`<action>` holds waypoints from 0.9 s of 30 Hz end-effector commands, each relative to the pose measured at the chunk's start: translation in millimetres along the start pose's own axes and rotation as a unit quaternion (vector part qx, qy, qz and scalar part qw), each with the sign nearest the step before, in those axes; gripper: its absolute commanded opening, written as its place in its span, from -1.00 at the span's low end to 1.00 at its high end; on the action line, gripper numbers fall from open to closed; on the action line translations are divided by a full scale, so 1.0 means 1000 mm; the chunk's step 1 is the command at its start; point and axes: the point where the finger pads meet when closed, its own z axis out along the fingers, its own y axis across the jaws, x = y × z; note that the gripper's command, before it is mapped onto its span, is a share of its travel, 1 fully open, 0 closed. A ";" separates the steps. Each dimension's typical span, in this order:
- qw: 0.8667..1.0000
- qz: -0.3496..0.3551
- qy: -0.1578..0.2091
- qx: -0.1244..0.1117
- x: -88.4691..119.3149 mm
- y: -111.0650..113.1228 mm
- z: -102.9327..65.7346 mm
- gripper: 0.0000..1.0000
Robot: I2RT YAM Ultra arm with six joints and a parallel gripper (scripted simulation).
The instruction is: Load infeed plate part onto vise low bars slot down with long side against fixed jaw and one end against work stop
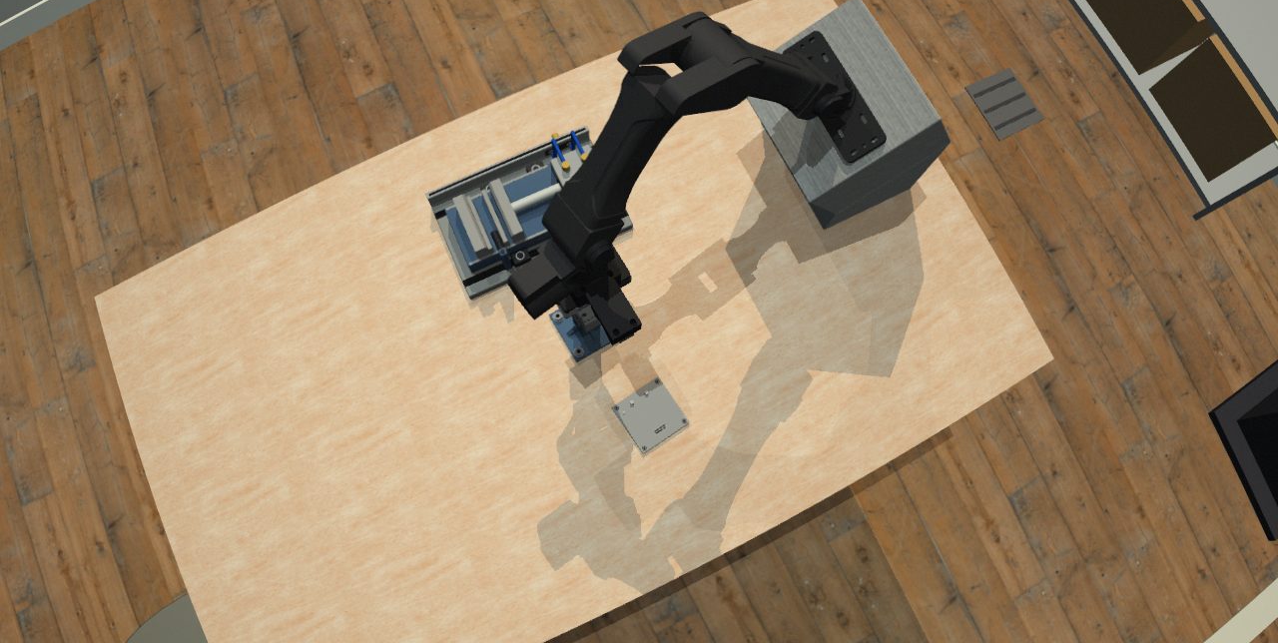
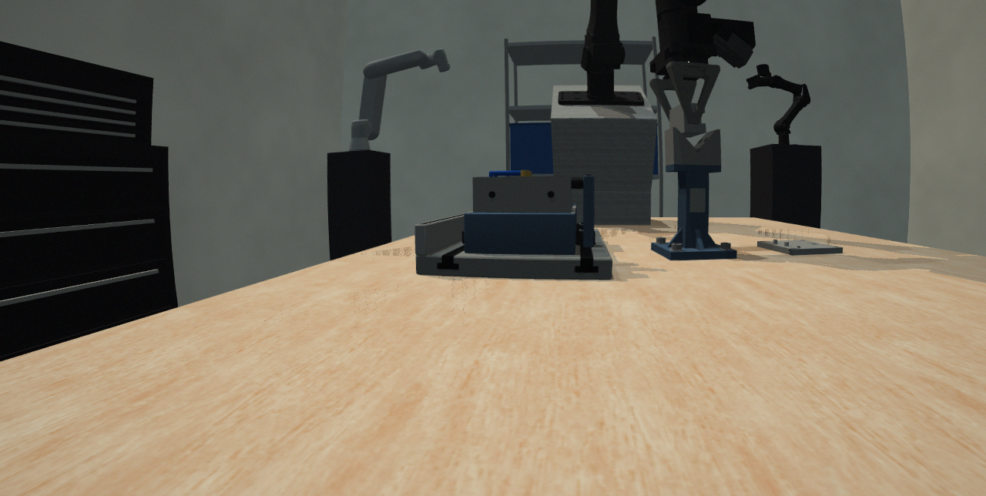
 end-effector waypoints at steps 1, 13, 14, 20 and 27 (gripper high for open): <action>1.000 0.000 -0.007 0.024 -0.005 -0.015 -0.020 -1.00; 1.000 0.000 -0.004 0.024 -0.006 -0.015 -0.020 -1.00; 1.000 0.001 -0.001 0.024 -0.005 -0.015 -0.020 -1.00; 1.000 0.002 0.007 0.024 -0.005 -0.014 -0.019 -1.00; 1.000 -0.001 0.024 0.005 -0.006 0.001 -0.004 -1.00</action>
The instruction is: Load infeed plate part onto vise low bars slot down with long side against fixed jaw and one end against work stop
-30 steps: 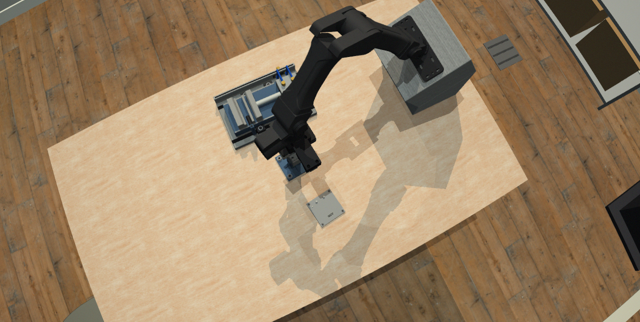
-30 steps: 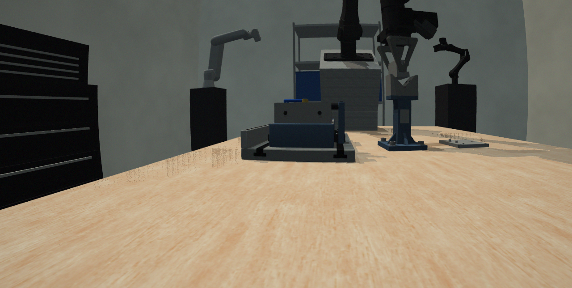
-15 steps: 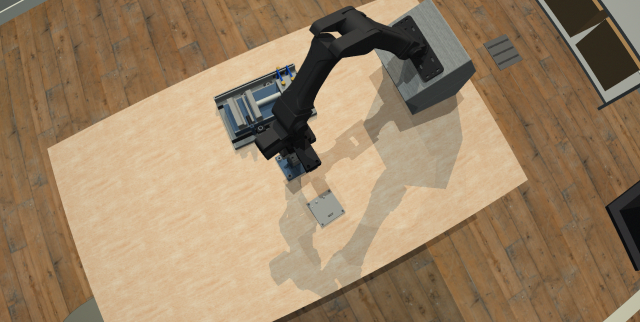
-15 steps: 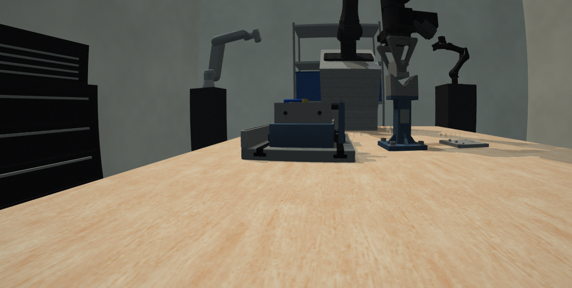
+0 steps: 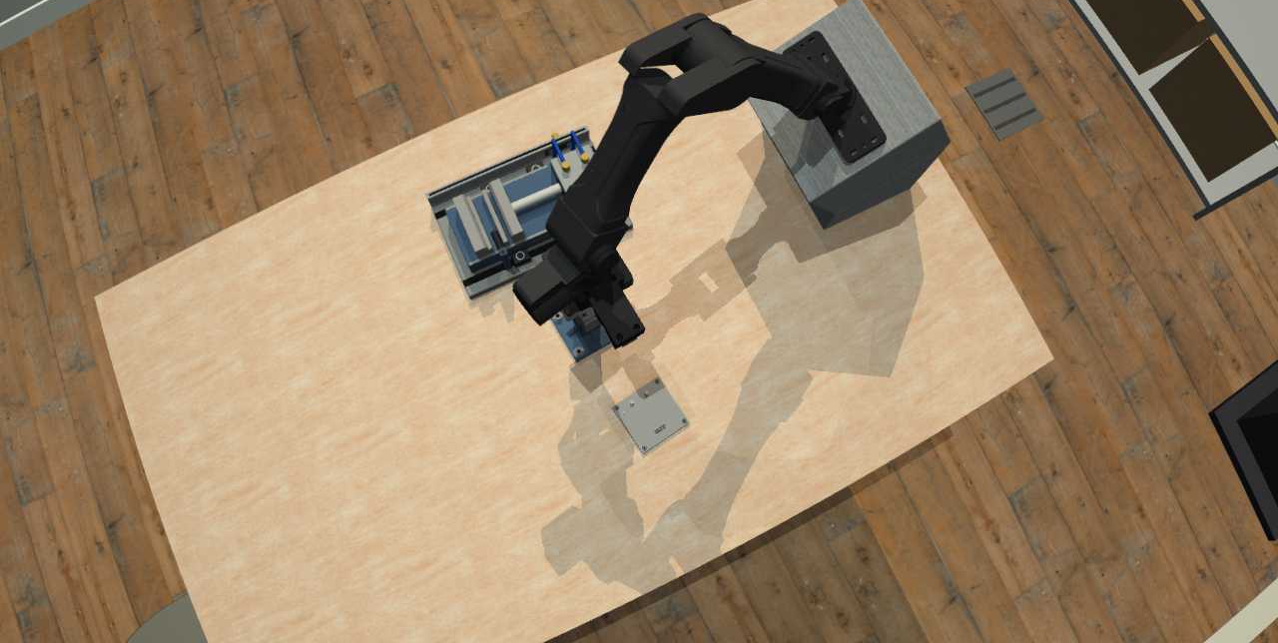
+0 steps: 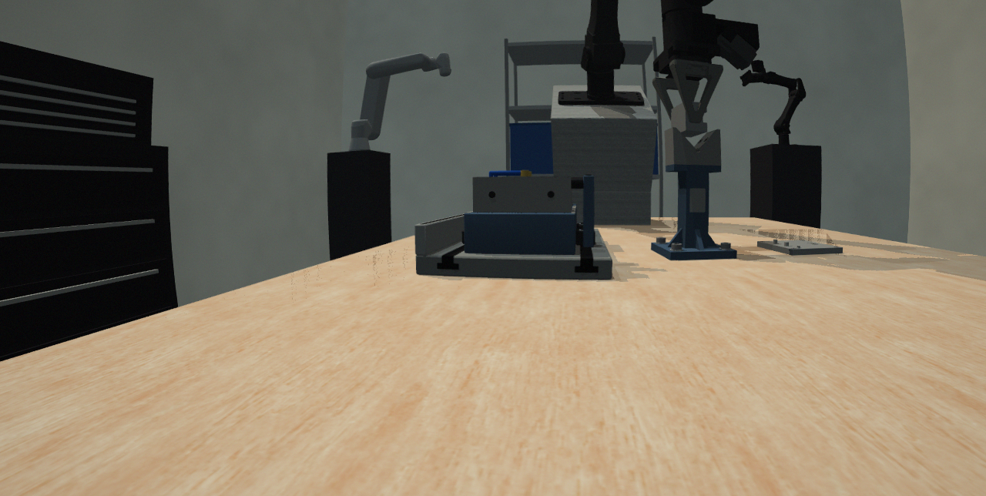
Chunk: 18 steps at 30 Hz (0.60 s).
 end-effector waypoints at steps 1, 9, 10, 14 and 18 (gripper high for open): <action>1.000 -0.001 0.006 0.001 -0.004 0.001 -0.002 -1.00; 1.000 0.002 0.027 0.011 -0.004 -0.008 -0.009 -1.00; 0.999 0.000 0.032 0.006 -0.004 -0.005 -0.004 -1.00; 0.999 0.002 0.047 0.013 -0.004 -0.009 -0.010 -1.00; 0.998 0.000 0.063 0.004 -0.005 -0.005 -0.003 -1.00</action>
